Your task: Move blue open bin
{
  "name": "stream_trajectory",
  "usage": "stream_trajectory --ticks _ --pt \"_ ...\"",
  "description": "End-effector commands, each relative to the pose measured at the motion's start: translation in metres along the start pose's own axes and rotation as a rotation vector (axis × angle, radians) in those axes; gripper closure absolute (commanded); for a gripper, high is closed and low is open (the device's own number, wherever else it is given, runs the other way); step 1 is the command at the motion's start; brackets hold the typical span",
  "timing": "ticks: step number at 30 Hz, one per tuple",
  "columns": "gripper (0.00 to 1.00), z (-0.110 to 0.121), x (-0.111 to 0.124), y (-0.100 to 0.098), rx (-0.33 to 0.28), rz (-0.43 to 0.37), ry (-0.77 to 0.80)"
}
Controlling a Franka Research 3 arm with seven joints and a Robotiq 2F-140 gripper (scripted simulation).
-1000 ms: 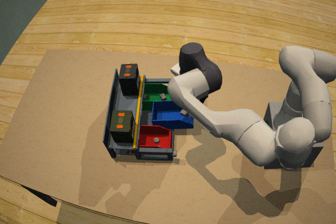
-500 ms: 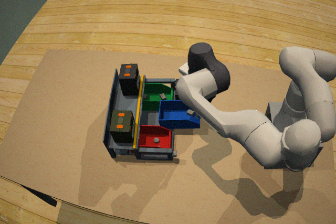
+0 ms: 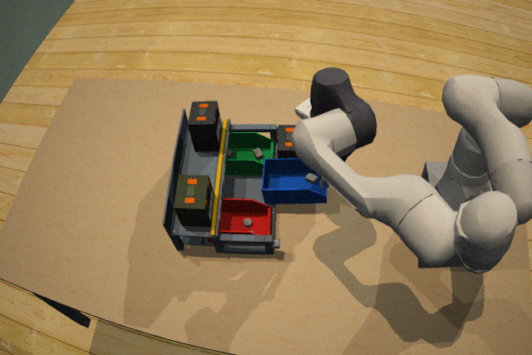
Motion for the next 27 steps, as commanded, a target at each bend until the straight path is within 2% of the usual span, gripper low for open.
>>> stream_trajectory --ticks 1,9,14,27 --pt "1.00 0.002 0.002 0.000 -0.007 -0.001 -0.022" --pt "1.00 0.002 0.002 0.000 -0.007 -0.001 -0.022" --pt "1.00 0.046 0.011 0.000 -0.007 -0.001 -0.022" --pt "1.00 0.045 0.011 0.000 -0.002 -0.003 -0.013"
Point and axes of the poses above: the point where the finger pads meet when closed, its own y axis out along the fingers, its own z axis across the jaws, x = y × z, the point moved 9 cm from there along -y, back along the fingers, and after that the axes turned 11 degrees about -y, right-handed, at the moved point
